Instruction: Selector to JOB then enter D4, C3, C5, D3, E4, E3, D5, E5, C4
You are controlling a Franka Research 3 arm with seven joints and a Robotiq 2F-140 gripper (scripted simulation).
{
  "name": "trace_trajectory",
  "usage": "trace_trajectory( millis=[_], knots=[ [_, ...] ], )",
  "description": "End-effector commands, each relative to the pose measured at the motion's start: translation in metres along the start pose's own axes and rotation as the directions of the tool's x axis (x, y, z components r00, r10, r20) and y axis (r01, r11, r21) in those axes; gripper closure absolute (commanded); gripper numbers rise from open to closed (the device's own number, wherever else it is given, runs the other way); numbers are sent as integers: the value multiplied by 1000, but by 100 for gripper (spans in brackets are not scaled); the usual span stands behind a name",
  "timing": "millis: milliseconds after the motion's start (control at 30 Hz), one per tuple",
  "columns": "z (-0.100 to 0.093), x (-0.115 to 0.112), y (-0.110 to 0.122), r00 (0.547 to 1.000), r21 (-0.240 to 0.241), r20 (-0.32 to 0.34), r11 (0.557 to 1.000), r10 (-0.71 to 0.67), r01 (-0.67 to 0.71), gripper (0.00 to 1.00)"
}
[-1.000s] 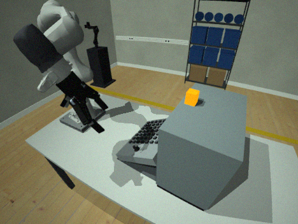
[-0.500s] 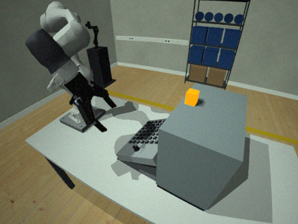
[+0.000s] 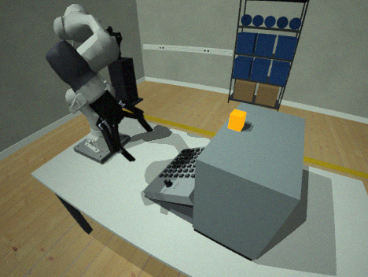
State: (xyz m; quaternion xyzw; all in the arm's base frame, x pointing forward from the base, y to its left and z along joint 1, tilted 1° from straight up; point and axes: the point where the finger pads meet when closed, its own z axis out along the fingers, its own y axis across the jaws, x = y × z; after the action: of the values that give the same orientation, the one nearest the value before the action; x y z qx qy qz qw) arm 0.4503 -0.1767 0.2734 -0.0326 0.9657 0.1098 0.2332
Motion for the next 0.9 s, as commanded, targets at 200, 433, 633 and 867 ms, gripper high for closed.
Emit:
trace_trajectory(
  millis=[200, 433, 633, 867],
  knots=[
    [10, -4, 10, 970, 31, 35, 970, 239, -240, 0],
    [20, -4, 22, 934, 38, 58, 934, 352, -354, 0],
    [27, -4, 31, 898, 41, 76, 898, 434, -438, 0],
    [36, -4, 41, 848, 43, 96, 849, 521, -527, 0]
  ],
)
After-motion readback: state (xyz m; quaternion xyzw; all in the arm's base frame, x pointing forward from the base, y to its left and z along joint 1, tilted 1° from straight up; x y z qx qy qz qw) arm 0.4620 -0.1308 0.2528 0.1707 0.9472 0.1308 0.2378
